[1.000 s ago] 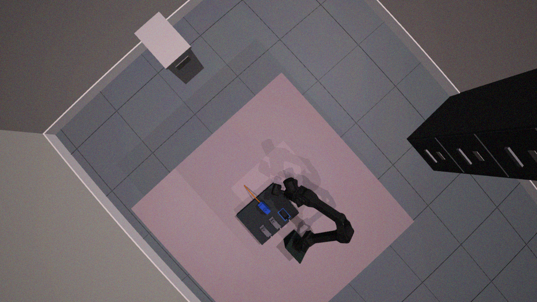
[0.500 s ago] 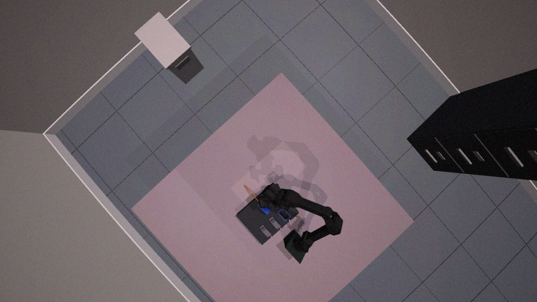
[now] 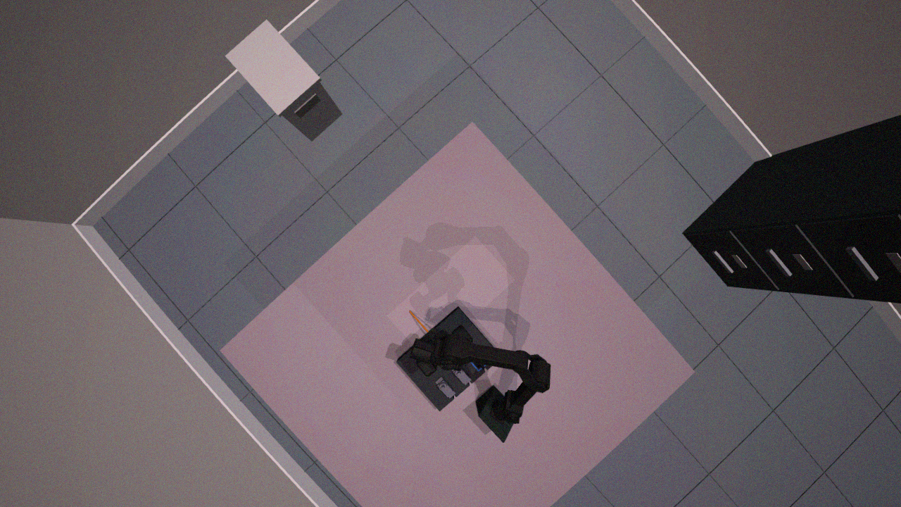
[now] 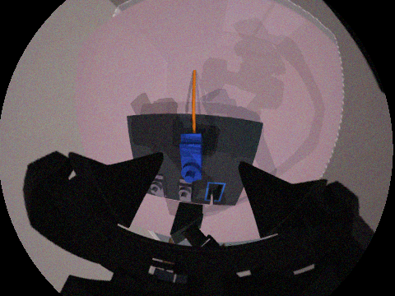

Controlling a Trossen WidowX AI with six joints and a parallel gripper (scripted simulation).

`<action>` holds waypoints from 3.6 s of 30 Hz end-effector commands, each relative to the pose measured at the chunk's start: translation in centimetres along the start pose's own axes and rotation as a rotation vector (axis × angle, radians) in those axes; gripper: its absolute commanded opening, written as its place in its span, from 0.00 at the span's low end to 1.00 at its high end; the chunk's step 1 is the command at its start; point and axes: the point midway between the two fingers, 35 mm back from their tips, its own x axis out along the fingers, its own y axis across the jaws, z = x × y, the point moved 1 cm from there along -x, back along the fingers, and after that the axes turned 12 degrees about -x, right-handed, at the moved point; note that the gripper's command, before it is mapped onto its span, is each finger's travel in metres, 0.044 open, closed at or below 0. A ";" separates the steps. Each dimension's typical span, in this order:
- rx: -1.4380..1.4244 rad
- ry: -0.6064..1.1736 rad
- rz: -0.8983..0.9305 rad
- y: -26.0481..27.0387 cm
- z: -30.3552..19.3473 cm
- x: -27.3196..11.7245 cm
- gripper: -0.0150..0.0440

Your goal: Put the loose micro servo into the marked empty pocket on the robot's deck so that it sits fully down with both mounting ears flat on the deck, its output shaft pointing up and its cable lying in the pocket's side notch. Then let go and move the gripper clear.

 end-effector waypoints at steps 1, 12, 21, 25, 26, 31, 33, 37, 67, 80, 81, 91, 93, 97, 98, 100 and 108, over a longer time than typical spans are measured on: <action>-0.127 0.021 -0.050 1.8 0.1 -0.7 1.00; -0.145 0.023 -0.057 2.0 0.0 0.2 1.00; -0.144 0.023 -0.058 1.9 0.0 1.9 1.00; -0.144 0.023 -0.058 1.9 0.0 2.4 1.00; -0.144 0.023 -0.058 1.9 0.0 2.5 1.00; -0.144 0.023 -0.058 1.8 0.0 3.3 1.00; -0.144 0.023 -0.059 1.8 0.0 3.6 1.00; -0.144 0.023 -0.059 1.8 0.0 3.7 0.91; -0.144 0.023 -0.058 1.9 -0.3 0.7 0.25; -0.145 0.024 -0.058 2.0 -2.2 0.7 0.25; -0.145 0.024 -0.058 2.1 -2.5 0.7 0.25; -0.146 0.025 -0.058 0.8 -4.0 0.6 0.25; -0.146 0.025 -0.059 -0.4 -4.2 0.5 0.25; -0.146 0.025 -0.059 -2.8 -4.6 0.4 0.25; -0.146 0.025 -0.060 -3.1 -4.6 0.4 0.25; -0.146 0.025 -0.060 -3.2 -4.6 0.4 0.25; -0.298 0.030 -0.058 -3.2 -4.6 0.4 0.25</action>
